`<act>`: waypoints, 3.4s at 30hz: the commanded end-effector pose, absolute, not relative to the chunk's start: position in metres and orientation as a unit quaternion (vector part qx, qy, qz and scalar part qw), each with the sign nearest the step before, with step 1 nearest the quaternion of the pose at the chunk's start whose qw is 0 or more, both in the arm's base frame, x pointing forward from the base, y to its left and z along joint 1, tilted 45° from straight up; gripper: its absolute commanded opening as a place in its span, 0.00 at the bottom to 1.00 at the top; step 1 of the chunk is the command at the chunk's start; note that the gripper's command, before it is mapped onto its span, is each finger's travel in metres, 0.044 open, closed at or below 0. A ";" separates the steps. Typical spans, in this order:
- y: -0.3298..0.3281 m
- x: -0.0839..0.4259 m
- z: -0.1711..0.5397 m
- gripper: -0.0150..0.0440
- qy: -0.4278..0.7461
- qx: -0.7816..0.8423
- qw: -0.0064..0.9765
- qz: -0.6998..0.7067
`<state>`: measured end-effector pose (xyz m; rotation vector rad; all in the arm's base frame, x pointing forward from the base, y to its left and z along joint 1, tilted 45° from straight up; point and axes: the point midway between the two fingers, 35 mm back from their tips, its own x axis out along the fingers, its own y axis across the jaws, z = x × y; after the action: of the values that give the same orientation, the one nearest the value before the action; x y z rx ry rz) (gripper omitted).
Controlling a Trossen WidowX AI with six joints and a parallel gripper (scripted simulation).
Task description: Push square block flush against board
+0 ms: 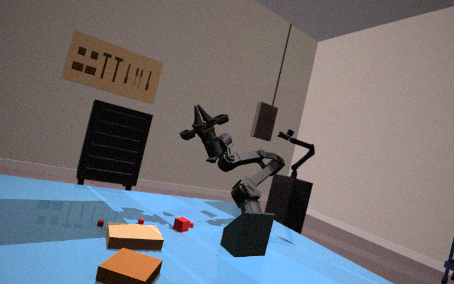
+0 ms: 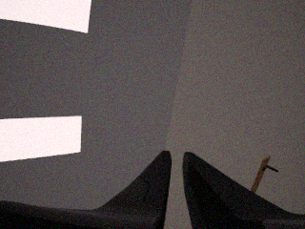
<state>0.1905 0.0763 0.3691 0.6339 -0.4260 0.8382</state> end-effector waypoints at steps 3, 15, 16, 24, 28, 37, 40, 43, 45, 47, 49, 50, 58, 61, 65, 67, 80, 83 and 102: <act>0.061 0.229 0.365 0.25 -0.155 0.374 0.850 0.336; 0.031 0.296 0.332 0.25 -0.062 0.488 0.849 0.192; 0.028 0.301 0.328 0.25 -0.054 0.496 0.848 0.179; 0.008 0.334 0.293 0.25 0.005 0.544 0.836 0.068; -0.003 0.347 0.273 0.25 0.034 0.562 0.827 0.008; -0.027 0.365 0.226 0.25 0.092 0.580 0.799 -0.130; -0.034 0.368 0.210 0.25 0.109 0.579 0.788 -0.177; -0.042 0.369 0.195 0.25 0.126 0.575 0.777 -0.223; -0.047 0.368 0.184 0.25 0.136 0.570 0.769 -0.254; -0.052 0.367 0.174 0.25 0.147 0.564 0.761 -0.285; -0.057 0.366 0.165 0.25 0.156 0.556 0.753 -0.316; -0.060 0.365 0.160 0.25 0.161 0.551 0.749 -0.331; -0.080 0.351 0.128 0.25 0.194 0.500 0.716 -0.448; -0.087 0.345 0.119 0.25 0.204 0.474 0.703 -0.489; -0.096 0.335 0.109 0.25 0.217 0.435 0.688 -0.540; -0.100 0.330 0.105 0.25 0.222 0.413 0.680 -0.563; -0.119 0.309 0.096 0.25 0.242 0.295 0.650 -0.657; -0.128 0.310 0.088 0.25 0.242 0.296 0.650 -0.657; -0.151 0.312 0.050 0.25 0.242 0.295 0.650 -0.657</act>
<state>0.3115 -0.1543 0.0551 0.6682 0.5504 -1.4923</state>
